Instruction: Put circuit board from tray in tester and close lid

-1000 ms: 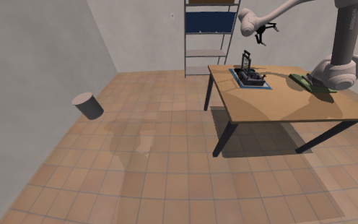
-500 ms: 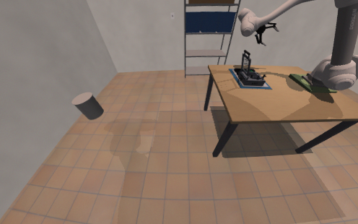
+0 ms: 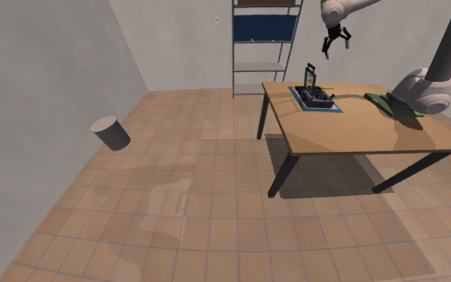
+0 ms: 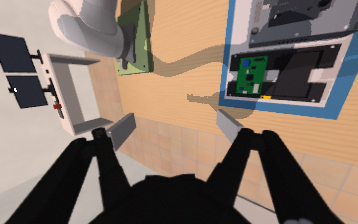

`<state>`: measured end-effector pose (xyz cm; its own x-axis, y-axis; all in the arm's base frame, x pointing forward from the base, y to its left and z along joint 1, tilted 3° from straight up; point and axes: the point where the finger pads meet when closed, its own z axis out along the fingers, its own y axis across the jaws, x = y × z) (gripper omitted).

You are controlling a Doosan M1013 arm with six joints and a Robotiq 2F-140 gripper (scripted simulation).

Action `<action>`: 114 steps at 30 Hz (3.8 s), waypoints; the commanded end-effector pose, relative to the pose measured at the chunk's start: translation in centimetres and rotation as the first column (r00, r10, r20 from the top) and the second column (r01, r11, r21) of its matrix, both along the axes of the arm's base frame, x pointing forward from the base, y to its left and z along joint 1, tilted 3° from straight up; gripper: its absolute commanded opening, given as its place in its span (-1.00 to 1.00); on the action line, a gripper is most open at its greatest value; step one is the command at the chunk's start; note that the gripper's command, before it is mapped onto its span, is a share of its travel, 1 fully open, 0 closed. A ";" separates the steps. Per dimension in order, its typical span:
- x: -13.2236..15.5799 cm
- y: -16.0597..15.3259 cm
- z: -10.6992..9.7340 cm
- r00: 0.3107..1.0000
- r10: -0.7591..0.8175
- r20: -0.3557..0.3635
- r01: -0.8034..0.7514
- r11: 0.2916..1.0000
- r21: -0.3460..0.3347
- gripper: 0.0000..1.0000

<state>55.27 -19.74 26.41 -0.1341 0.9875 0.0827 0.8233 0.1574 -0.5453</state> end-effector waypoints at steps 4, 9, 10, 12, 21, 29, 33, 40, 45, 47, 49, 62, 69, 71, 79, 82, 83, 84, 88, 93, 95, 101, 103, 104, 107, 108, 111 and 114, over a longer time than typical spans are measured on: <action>3.4 3.5 0.3 0.966 -0.014 0.258 0.011 1.000 0.012 1.00; 6.5 6.5 1.9 0.891 -0.043 0.451 0.031 0.999 0.034 1.00; 7.2 7.1 2.4 0.872 -0.051 0.487 0.036 0.999 0.039 1.00; 8.1 8.0 3.1 0.841 -0.062 0.537 0.043 0.998 0.048 1.00; 8.1 8.0 3.1 0.840 -0.063 0.539 0.043 0.998 0.049 0.16; 8.1 8.0 3.1 0.840 -0.063 0.539 0.043 0.998 0.049 0.16; 8.1 8.0 3.1 0.840 -0.063 0.539 0.043 0.998 0.049 0.16; 8.1 8.0 3.1 0.840 -0.063 0.539 0.043 0.998 0.049 0.16; 8.1 8.0 3.1 0.840 -0.063 0.539 0.043 0.998 0.049 0.16; 8.1 8.0 3.1 0.840 -0.063 0.539 0.043 0.998 0.049 0.16; 8.1 8.0 3.1 0.840 -0.063 0.539 0.043 0.998 0.049 0.16; 8.1 8.0 3.1 0.841 -0.008 0.542 -0.022 0.999 0.050 0.16; 8.1 8.0 3.1 0.832 0.094 0.546 -0.145 0.988 0.051 0.16; 8.1 8.0 3.1 0.822 0.150 0.549 -0.212 0.976 0.051 0.16; 8.1 8.0 3.1 0.723 0.402 0.561 -0.514 0.856 0.049 0.16; 8.1 8.0 3.1 0.669 0.482 0.565 -0.610 0.791 0.047 0.16; 8.1 8.0 3.1 0.649 0.508 0.567 -0.640 0.767 0.047 0.16; 8.1 8.0 3.1 0.628 0.532 0.568 -0.670 0.741 0.046 0.16; 8.1 8.0 3.1 0.566 0.594 0.572 -0.744 0.667 0.043 0.16; 8.1 8.0 3.1 0.430 0.694 0.578 -0.863 0.503 0.038 0.16; 8.1 8.0 3.1 0.373 0.725 0.580 -0.900 0.435 0.035 0.16; 8.1 8.0 3.1 0.195 0.788 0.585 -0.975 0.221 0.027 0.16; 8.1 8.0 3.1 0.195 0.788 0.585 -0.975 0.221 0.027 0.16; 8.1 8.0 3.1 0.169 0.793 0.585 -0.981 0.190 0.025 0.16; 8.1 8.0 3.1 0.103 0.803 0.586 -0.994 0.111 0.022 0.16; 8.1 8.0 3.1 0.086 0.805 0.587 -0.996 0.090 0.021 0.16; 8.1 8.0 3.1 0.047 0.808 0.587 -0.999 0.044 0.019 0.16; 8.1 8.0 3.1 0.027 0.809 0.588 -1.000 0.021 0.018 0.16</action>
<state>63.38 -11.72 29.51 -0.9930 -0.1176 0.0071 -0.1172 0.9921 0.0443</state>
